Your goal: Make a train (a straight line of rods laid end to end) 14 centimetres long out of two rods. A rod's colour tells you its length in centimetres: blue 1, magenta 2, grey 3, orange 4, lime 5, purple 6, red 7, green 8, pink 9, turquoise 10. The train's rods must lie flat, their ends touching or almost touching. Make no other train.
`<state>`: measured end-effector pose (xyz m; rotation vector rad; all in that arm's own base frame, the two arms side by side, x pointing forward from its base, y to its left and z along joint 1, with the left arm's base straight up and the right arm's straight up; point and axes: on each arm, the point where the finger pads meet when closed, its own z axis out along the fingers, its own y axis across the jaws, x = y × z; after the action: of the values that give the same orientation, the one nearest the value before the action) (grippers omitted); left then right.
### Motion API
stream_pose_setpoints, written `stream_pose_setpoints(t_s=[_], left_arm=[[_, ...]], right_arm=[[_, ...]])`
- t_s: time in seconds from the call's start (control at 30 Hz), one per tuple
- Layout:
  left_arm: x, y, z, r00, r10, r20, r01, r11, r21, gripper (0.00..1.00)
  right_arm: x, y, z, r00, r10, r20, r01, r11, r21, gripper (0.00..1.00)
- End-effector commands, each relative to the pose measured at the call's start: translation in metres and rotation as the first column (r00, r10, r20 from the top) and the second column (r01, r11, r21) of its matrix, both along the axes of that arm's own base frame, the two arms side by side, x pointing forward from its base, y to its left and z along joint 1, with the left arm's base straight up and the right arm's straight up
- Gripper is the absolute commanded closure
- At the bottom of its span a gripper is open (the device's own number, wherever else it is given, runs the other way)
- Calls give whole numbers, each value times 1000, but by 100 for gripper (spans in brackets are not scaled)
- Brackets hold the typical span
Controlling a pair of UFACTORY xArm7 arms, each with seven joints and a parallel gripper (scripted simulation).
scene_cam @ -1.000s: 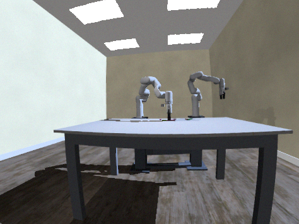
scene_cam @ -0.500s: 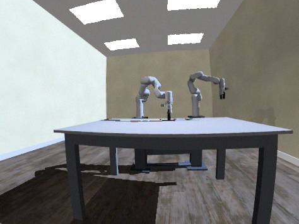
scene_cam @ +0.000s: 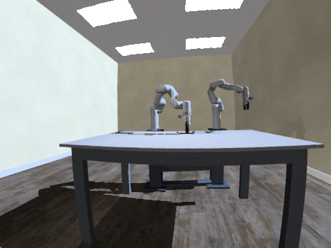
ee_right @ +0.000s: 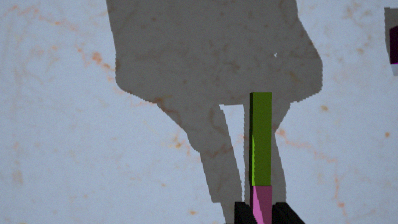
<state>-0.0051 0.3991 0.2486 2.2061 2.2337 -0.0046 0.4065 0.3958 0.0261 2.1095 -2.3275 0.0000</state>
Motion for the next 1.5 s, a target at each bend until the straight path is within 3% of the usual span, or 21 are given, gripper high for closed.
stream_pose_setpoints(t_s=[0.0, 0.13, 0.63, 0.8, 1.0, 1.07, 1.3, 1.47], left_arm=[[0, 1, 1, 1000, 0, 1, 0, 1000, 4, 0], [0, 1, 1, 1000, 0, 1, 0, 1000, 4, 0], [0, 1, 1, 1000, 0, 1, 0, 1000, 4, 0], [0, 1, 1, 1000, 0, 1, 0, 1000, 4, 0], [0, 1, 1, 1000, 0, 1, 0, 1000, 4, 0], [0, 1, 1, 1000, 0, 1, 0, 1000, 4, 0], [0, 1, 1, 1000, 0, 1, 0, 1000, 4, 0], [0, 1, 1, 1000, 0, 1, 0, 1000, 4, 0]], right_arm=[[2, 1, 3, 1000, 0, 5, 0, 1000, 4, 82], [2, 1, 3, 1000, 0, 5, 0, 1000, 4, 74], [2, 1, 6, 1000, 0, 5, 0, 1000, 4, 74], [2, 1, 23, 1000, 0, 5, 0, 1000, 4, 74], [1, 1, 55, 1000, 0, 5, 0, 1000, 4, 74], [1, 1, 55, 1000, 0, 5, 0, 1000, 4, 74], [1, 1, 85, 1000, 0, 5, 0, 1000, 4, 74], [1, 1, 93, 1000, 0, 5, 0, 1000, 4, 74]])
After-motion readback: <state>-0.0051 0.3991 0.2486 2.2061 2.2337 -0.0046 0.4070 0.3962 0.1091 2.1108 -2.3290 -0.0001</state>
